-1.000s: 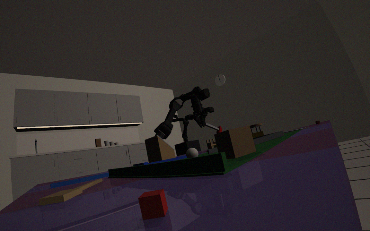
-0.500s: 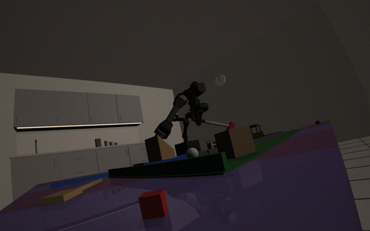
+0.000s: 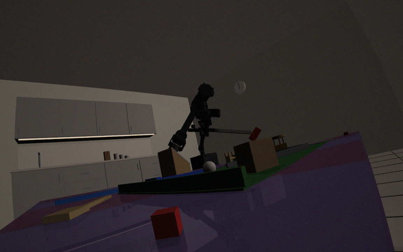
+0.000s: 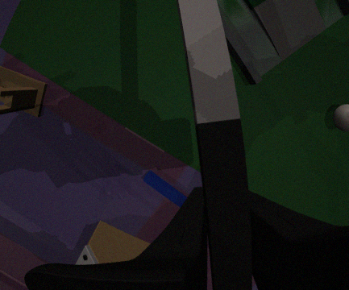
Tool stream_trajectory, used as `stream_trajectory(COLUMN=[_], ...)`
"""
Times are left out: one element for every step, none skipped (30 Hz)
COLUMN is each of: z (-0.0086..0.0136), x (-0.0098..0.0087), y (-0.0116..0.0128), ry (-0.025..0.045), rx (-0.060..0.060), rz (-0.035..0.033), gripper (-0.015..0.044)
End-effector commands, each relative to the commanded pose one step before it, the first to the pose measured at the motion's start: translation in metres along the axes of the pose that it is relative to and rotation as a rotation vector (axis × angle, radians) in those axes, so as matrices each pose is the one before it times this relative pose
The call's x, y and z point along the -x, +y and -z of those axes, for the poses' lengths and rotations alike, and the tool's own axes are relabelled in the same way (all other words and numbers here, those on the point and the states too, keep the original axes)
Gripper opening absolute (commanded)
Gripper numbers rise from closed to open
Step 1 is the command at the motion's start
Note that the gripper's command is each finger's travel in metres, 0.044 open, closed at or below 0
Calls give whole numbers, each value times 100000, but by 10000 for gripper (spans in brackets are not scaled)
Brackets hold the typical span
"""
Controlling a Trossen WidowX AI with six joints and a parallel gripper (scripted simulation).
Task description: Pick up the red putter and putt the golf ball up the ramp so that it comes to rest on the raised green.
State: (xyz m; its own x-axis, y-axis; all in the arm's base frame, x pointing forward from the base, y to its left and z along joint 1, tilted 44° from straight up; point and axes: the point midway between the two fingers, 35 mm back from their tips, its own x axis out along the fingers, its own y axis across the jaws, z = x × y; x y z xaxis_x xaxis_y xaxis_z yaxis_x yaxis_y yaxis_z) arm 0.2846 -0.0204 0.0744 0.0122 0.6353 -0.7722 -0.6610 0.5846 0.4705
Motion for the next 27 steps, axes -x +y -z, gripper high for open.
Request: stream_trajectory(z=[1644, 358, 351, 344, 338, 331, 324, 317, 309, 302, 294, 287, 279, 271, 263, 255, 247, 239, 231, 223, 215, 206, 198, 189, 181, 172, 164], x=[-83, -40, -44, -48, -52, -55, -60, -64, -68, -72, -76, -81, -85, -89, -94, -99, -103, -108, -113, -118, -123, -128, -133, -138, -143, -149, -154], y=[-2339, -530, -535, -539, -544, -548, -552, -556, -560, -564, -568, -571, -574, -577, -580, -582, -585, -587, -590, -591, -593, -595, -596, -597, -598, -598, -598], ry=[282, 66, 60, 55, 51, 47, 44, 41, 39, 37, 36, 35, 35, 35, 36, 38, 40, 43, 46, 50, 55, 60, 65, 71, 78, 85, 93], rx=[-14590, -3374, -3370, -3366, -3362, -3354, -3353, -3349, -3344, -3339, -3334, -3329, -3324, -3319, -3313, -3304, -3302, -3296, -3290, -3284, -3277, -3271, -3264, -3257, -3250, -3240, -3234], rz=[417, -25, -38, -50, -64, -78, -91, -105, -118, -132, -146, -160, -174, -188, -202, -216, -230, -244, -258, -272, -286, -300, -313, -327, -340, -353, -365], gripper=[0, 0, 0, 0, 0, 0, 0, 0, 0, 0, 0, 0, 0, 0, 0, 0, 0, 0, 0, 0, 0, 0, 0, 0, 0, 0, 0])
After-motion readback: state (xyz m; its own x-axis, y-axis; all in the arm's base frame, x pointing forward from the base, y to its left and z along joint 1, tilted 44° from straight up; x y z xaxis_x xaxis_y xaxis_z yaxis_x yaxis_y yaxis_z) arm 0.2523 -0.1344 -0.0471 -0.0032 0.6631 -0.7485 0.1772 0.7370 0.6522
